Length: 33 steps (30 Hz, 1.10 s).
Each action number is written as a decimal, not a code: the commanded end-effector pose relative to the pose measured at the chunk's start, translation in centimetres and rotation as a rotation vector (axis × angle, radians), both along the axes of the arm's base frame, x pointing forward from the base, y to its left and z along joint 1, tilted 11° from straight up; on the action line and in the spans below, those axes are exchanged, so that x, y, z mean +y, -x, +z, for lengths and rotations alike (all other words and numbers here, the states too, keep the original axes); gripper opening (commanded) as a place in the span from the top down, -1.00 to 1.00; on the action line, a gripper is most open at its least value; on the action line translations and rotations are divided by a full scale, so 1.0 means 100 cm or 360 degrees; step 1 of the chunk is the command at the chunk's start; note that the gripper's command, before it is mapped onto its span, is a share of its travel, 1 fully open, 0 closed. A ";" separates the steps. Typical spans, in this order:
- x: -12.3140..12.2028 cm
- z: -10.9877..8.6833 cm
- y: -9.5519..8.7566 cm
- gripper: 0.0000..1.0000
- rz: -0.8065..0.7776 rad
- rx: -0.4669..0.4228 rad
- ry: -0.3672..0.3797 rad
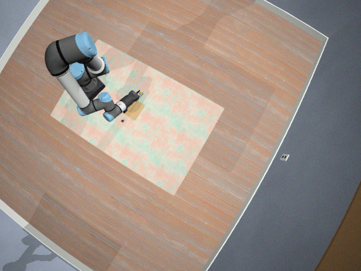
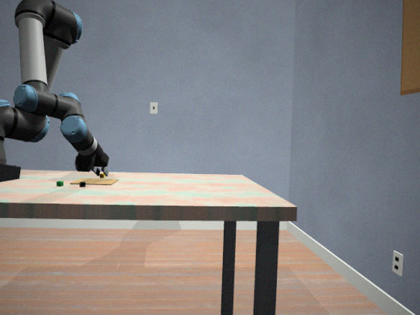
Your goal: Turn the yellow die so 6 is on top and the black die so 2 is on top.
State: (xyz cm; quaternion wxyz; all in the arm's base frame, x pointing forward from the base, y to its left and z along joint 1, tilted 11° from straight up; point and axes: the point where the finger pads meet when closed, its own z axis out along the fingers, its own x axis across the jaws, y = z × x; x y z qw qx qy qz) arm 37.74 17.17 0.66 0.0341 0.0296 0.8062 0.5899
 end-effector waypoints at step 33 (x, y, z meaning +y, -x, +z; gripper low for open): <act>-0.032 0.010 0.005 -0.27 0.0001 0.0006 -0.0004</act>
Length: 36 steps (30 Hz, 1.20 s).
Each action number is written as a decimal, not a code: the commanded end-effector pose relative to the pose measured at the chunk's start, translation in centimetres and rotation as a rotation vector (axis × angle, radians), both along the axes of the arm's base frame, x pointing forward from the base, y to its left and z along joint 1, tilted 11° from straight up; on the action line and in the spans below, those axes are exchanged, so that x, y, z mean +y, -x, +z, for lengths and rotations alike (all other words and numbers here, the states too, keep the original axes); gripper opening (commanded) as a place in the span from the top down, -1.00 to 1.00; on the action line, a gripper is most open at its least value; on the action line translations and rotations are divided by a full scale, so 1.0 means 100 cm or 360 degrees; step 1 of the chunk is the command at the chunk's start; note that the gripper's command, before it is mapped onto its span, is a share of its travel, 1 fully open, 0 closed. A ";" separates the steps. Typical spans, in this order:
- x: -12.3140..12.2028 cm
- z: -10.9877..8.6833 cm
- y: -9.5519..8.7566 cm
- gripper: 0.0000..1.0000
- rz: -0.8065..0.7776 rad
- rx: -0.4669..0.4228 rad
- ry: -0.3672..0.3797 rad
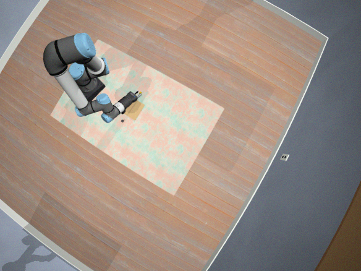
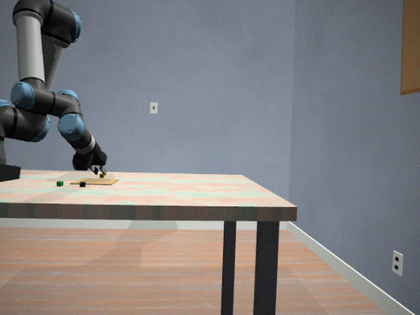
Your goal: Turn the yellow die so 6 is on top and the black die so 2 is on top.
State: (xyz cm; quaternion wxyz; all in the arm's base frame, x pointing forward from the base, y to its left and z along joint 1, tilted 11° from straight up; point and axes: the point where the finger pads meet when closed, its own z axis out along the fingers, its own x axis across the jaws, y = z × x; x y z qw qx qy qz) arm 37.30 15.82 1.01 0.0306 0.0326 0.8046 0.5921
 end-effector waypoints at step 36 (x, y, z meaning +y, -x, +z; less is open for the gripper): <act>-0.043 0.069 0.003 -0.27 0.0002 -0.0008 0.0005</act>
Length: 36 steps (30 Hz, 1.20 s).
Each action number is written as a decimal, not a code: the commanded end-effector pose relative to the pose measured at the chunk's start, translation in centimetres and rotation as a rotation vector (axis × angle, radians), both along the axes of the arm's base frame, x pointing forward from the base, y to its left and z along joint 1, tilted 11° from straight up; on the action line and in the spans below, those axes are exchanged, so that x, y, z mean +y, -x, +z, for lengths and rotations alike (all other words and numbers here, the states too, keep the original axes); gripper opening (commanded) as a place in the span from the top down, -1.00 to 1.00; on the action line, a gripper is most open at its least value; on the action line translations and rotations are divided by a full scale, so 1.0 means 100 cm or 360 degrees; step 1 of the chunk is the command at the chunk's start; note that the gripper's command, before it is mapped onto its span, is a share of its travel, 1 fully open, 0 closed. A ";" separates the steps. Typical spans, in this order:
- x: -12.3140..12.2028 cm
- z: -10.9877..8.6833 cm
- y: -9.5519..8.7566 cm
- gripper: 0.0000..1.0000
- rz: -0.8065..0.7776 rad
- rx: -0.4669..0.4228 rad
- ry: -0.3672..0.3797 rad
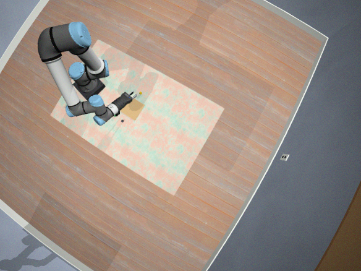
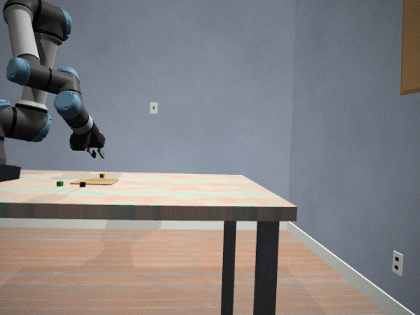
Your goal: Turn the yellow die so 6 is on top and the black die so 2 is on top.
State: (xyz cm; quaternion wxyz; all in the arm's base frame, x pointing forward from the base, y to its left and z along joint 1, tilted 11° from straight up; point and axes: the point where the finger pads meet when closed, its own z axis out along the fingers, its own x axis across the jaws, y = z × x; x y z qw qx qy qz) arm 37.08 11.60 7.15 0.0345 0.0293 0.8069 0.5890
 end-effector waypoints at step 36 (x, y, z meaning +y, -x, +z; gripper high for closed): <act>0.021 0.029 0.000 -0.27 -0.0006 0.0078 0.0746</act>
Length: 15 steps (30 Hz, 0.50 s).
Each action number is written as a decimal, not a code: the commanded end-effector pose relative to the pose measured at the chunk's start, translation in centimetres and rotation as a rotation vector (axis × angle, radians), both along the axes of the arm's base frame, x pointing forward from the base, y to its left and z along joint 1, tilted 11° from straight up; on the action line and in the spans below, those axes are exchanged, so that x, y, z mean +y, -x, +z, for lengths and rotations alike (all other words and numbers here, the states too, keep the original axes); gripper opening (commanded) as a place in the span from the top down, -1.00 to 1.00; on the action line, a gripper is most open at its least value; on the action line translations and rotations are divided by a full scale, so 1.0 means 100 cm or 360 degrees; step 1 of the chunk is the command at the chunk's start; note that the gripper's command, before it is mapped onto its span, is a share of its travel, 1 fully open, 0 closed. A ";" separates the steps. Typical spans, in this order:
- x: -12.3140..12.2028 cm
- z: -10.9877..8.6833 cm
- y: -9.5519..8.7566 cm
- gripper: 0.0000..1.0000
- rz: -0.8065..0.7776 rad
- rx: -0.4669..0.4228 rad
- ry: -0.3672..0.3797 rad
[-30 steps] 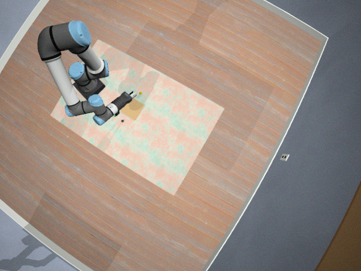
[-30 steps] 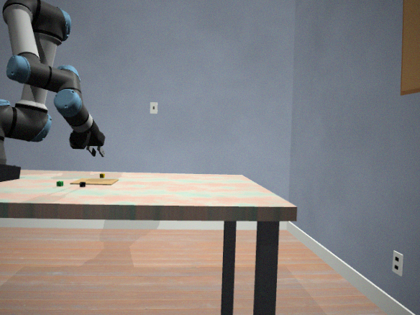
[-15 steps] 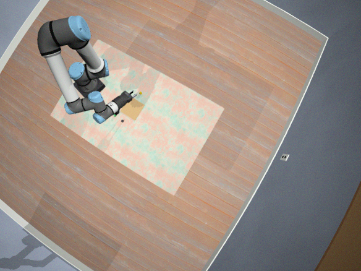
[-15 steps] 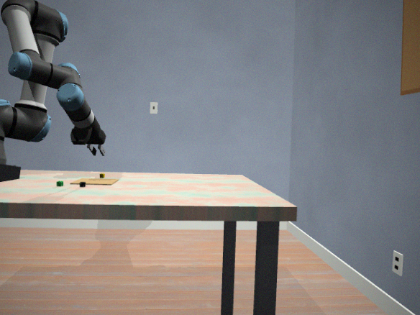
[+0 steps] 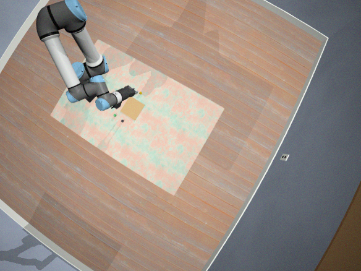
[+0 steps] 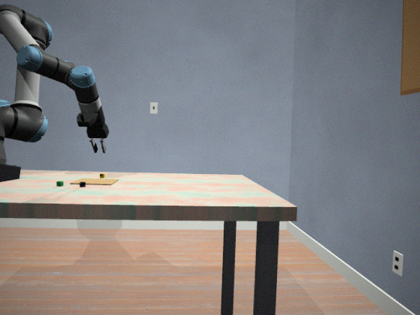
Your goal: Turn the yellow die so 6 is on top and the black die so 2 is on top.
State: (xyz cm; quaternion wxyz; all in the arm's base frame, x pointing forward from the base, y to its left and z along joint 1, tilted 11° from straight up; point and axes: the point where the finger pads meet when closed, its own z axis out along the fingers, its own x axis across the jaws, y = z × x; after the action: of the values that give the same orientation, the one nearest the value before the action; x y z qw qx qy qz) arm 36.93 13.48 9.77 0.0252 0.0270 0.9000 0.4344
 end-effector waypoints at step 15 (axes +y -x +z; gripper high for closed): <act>0.018 0.018 -0.003 -0.27 -0.0038 0.0071 0.0743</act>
State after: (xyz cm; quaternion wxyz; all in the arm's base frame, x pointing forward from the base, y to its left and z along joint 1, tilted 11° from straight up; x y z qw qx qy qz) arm 36.82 15.41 11.10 0.0115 0.0316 0.9661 0.2560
